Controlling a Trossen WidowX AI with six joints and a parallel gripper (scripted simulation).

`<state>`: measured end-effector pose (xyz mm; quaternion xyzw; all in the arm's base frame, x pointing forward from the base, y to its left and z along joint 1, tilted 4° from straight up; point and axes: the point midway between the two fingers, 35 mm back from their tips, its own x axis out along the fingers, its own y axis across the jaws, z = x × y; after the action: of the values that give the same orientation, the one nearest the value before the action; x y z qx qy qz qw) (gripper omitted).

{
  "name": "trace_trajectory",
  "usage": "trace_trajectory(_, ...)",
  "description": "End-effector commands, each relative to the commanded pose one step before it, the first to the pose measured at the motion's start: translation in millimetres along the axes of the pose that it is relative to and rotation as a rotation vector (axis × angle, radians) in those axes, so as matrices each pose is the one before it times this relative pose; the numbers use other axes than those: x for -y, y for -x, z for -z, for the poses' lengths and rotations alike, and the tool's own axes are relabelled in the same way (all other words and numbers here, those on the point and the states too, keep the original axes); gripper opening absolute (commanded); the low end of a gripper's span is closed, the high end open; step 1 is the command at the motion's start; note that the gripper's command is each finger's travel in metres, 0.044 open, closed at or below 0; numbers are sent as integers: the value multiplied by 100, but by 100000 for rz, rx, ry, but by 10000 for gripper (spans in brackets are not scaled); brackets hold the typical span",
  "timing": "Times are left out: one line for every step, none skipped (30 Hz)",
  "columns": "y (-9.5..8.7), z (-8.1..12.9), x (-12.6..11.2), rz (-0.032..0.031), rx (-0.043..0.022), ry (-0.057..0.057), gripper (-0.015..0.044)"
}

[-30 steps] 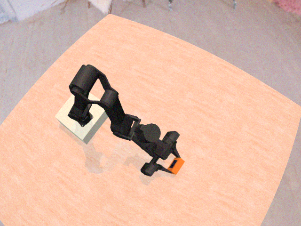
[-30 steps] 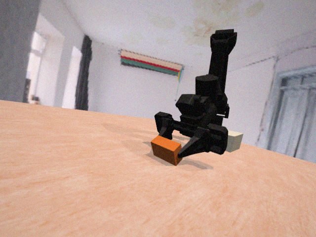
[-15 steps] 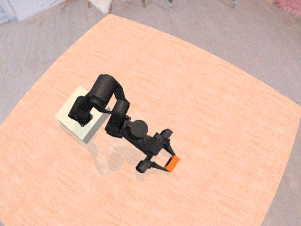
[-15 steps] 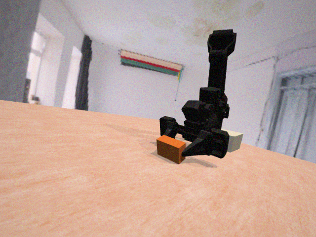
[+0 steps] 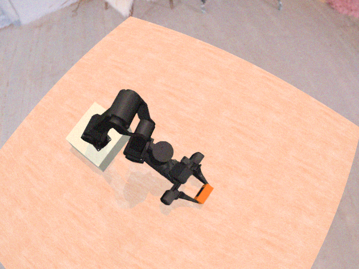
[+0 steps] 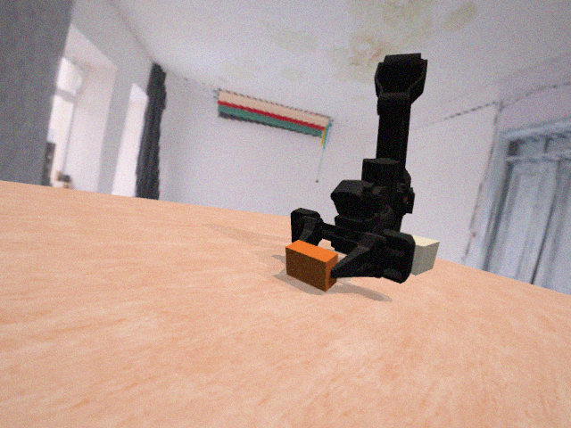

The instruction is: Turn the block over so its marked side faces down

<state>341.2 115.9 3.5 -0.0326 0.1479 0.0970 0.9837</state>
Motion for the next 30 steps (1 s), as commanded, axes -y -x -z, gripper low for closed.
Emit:
trace_trajectory(29, -178, 66, 482, 713, 204, 0)
trace_trajectory(0, 0, 0, 0, 0, 0, 0)
trace_trajectory(0, 0, 0, 0, 0, 0, 0)
trace_trajectory(0, 0, 0, 0, 0, 0, 26)
trace_trajectory(0, 0, 0, 0, 0, 0, 53)
trace_trajectory(0, 0, 0, 0, 0, 0, 79)
trace_trajectory(0, 0, 0, 0, 0, 0, 105)
trace_trajectory(0, 0, 0, 0, 0, 0, 131)
trace_trajectory(0, 0, 0, 0, 0, 0, 157)
trace_trajectory(0, 0, 0, 0, 0, 0, 184)
trace_trajectory(0, 0, 0, 0, 0, 0, 210)
trace_trajectory(0, 0, 0, 0, 0, 0, 236)
trace_trajectory(0, 0, 0, 0, 0, 0, 263)
trace_trajectory(0, 0, 0, 0, 0, 0, 289)
trace_trajectory(0, 0, 0, 0, 0, 0, 315)
trace_trajectory(0, 0, 0, 0, 0, 0, 341)
trace_trajectory(0, 0, 0, 0, 0, 0, 368)
trace_trajectory(0, 0, 0, 0, 0, 0, 394)
trace_trajectory(0, 0, 0, 0, 0, 0, 420)
trace_trajectory(0, 0, 0, 0, 0, 0, 440)
trace_trajectory(0, 0, 0, 0, 0, 0, 440)
trace_trajectory(0, 0, 0, 0, 0, 0, 440)
trace_trajectory(0, 0, 0, 0, 0, 0, 440)
trace_trajectory(0, 0, 0, 0, 0, 0, 440)
trace_trajectory(0, 0, 0, 0, 0, 0, 440)
trace_trajectory(0, 0, 0, 0, 0, 0, 440)
trace_trajectory(0, 0, 0, 0, 0, 0, 440)
trace_trajectory(0, 0, 0, 0, 0, 0, 440)
trace_trajectory(0, 0, 0, 0, 0, 0, 440)
trace_trajectory(0, 0, 0, 0, 0, 0, 440)
